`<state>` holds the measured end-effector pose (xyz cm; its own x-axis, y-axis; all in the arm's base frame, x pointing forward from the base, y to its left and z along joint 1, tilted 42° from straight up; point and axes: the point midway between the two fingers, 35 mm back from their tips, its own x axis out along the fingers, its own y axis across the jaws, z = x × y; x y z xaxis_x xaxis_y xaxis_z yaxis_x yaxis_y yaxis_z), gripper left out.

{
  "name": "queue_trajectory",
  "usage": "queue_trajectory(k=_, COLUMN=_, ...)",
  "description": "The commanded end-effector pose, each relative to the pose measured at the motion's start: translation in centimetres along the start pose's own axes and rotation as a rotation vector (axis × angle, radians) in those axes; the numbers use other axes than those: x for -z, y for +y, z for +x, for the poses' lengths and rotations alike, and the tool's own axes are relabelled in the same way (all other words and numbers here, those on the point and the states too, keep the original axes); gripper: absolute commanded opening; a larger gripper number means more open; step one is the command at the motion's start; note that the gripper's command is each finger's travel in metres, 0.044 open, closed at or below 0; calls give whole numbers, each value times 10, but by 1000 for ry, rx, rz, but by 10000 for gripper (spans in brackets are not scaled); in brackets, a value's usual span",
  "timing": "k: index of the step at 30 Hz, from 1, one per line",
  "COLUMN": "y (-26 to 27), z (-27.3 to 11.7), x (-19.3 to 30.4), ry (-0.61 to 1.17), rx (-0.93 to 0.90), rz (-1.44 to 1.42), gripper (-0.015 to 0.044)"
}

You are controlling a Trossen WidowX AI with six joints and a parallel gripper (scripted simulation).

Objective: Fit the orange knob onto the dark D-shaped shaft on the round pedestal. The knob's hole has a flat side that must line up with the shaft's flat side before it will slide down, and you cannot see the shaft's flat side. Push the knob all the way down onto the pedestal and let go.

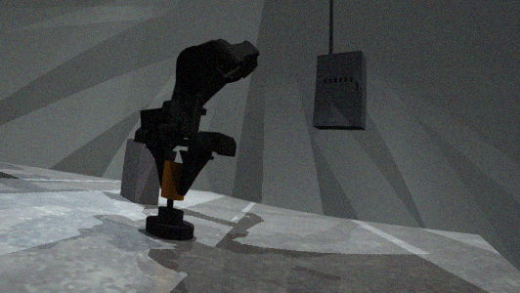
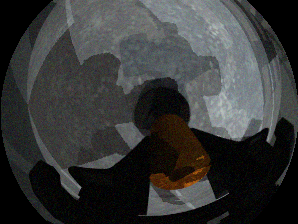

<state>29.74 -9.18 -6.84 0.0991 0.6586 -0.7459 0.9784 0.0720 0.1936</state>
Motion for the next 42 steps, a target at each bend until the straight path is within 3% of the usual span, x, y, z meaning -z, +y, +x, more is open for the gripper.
queue_trajectory(k=1, y=1, z=-3, x=-1, ry=-5, rx=-4, rz=21, gripper=0)
queue_trajectory(k=7, y=4, z=-3, x=-3, ry=-5, rx=-4, rz=205, gripper=0)
queue_trajectory(k=42, y=1, z=2, x=-1, ry=-5, rx=-4, rz=205, gripper=0)
